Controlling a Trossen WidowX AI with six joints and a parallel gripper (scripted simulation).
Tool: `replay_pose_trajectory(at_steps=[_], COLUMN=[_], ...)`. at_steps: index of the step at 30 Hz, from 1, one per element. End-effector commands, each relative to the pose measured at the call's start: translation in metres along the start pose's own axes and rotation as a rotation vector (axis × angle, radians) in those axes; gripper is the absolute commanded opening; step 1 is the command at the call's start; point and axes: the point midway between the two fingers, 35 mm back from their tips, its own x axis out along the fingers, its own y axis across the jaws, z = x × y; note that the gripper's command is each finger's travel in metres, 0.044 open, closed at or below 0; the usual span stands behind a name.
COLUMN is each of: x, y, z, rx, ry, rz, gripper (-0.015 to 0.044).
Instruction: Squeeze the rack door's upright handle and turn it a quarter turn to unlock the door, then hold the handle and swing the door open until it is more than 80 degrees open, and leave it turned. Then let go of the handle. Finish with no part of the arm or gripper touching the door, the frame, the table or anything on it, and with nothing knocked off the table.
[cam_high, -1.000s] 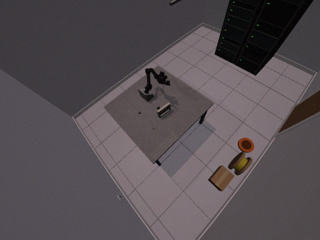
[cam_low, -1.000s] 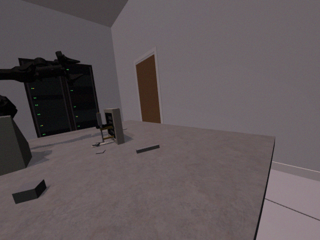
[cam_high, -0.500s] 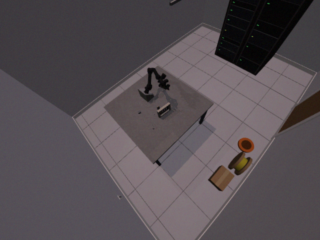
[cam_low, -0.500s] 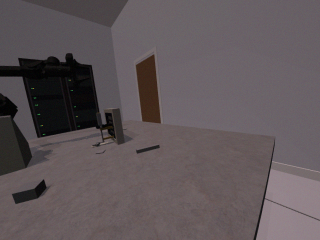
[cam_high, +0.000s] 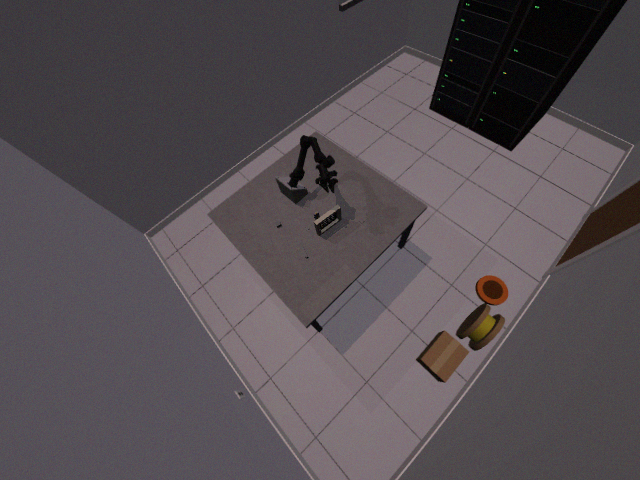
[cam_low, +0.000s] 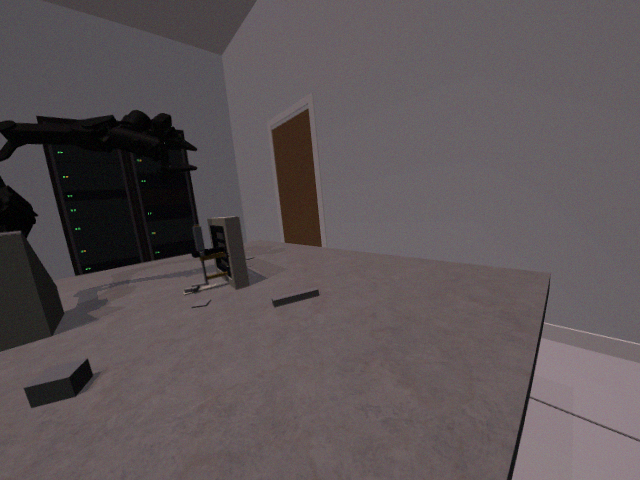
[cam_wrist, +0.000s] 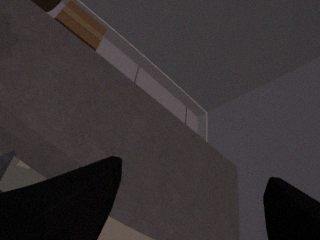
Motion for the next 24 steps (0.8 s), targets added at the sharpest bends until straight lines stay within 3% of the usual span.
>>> replay_pose_trajectory(at_steps=[1,24], x=[0.014,0.061], y=[-0.001,-0.001], z=[-0.013,-0.094], rx=[-0.003,0.095], ry=[0.093,0.560], rz=[0.044,0.309], gripper=[0.0287,0.0287])
